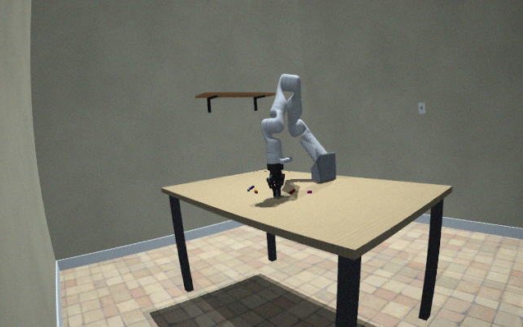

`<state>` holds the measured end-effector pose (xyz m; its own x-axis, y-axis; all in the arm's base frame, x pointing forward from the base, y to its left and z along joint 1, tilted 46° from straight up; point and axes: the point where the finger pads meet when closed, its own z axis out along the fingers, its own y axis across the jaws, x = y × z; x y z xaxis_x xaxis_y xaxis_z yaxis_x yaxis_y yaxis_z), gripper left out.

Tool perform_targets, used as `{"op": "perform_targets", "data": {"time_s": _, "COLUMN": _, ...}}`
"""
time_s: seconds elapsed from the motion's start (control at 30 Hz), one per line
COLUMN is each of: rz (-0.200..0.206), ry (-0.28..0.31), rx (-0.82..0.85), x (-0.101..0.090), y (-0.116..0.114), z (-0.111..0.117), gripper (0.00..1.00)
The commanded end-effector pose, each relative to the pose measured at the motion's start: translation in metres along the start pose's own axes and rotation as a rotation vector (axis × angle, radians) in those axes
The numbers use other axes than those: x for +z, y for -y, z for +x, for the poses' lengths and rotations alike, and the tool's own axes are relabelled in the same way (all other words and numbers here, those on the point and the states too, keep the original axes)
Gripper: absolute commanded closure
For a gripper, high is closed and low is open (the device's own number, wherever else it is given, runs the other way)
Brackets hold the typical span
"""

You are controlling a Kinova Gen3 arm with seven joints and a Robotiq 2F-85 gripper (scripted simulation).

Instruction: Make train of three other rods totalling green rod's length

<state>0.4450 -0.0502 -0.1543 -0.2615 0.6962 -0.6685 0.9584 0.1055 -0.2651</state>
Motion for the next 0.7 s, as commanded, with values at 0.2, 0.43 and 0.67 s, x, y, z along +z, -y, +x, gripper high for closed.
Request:
{"op": "perform_targets", "data": {"time_s": 0.2, "rz": -0.002, "ry": -0.001, "rx": 0.000, "x": -0.0011, "y": -0.0007, "z": 0.0002, "gripper": 0.76}}
{"op": "perform_targets", "data": {"time_s": 0.43, "rz": -0.002, "ry": -0.001, "rx": 0.000, "x": -0.0011, "y": -0.0007, "z": 0.0002, "gripper": 0.76}}
{"op": "perform_targets", "data": {"time_s": 0.67, "rz": -0.002, "ry": -0.001, "rx": 0.000, "x": -0.0011, "y": -0.0007, "z": 0.0002, "gripper": 0.95}}
